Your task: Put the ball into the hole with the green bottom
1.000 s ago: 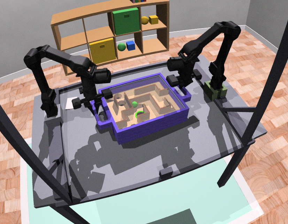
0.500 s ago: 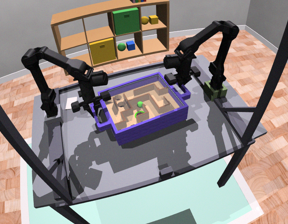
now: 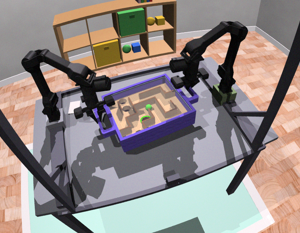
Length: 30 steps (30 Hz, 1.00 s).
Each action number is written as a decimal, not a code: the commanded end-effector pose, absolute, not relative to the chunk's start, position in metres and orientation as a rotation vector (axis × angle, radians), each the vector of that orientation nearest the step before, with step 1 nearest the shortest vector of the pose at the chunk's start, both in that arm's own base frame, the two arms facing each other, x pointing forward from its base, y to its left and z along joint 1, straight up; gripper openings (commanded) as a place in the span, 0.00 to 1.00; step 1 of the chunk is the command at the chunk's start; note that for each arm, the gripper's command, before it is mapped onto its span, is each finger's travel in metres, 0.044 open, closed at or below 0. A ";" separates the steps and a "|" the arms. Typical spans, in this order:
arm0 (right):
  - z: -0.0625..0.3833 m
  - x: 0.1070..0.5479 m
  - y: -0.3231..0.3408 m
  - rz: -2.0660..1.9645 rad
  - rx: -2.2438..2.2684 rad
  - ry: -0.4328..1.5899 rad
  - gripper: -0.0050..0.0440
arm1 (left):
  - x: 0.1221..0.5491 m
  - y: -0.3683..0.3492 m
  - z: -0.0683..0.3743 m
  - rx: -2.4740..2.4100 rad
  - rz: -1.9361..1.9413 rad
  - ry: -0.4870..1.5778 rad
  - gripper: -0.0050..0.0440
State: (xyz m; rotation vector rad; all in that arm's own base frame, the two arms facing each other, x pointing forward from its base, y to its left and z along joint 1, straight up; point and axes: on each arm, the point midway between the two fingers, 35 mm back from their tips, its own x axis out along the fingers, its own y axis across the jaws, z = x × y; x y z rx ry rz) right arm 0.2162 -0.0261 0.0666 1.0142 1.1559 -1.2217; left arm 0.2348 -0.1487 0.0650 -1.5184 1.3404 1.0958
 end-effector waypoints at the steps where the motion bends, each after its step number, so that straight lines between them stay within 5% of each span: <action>1: 0.083 0.220 -0.027 -1.217 1.017 1.128 0.00 | 0.236 -0.157 0.076 -1.557 1.027 1.340 0.00; 16: 0.049 0.208 -0.029 -1.128 1.089 1.069 0.00 | 0.248 -0.154 0.105 -1.525 1.122 1.444 0.00; 30: 0.073 0.219 -0.027 -1.196 1.021 1.082 0.00 | 0.238 -0.158 0.088 -1.527 1.077 1.358 0.00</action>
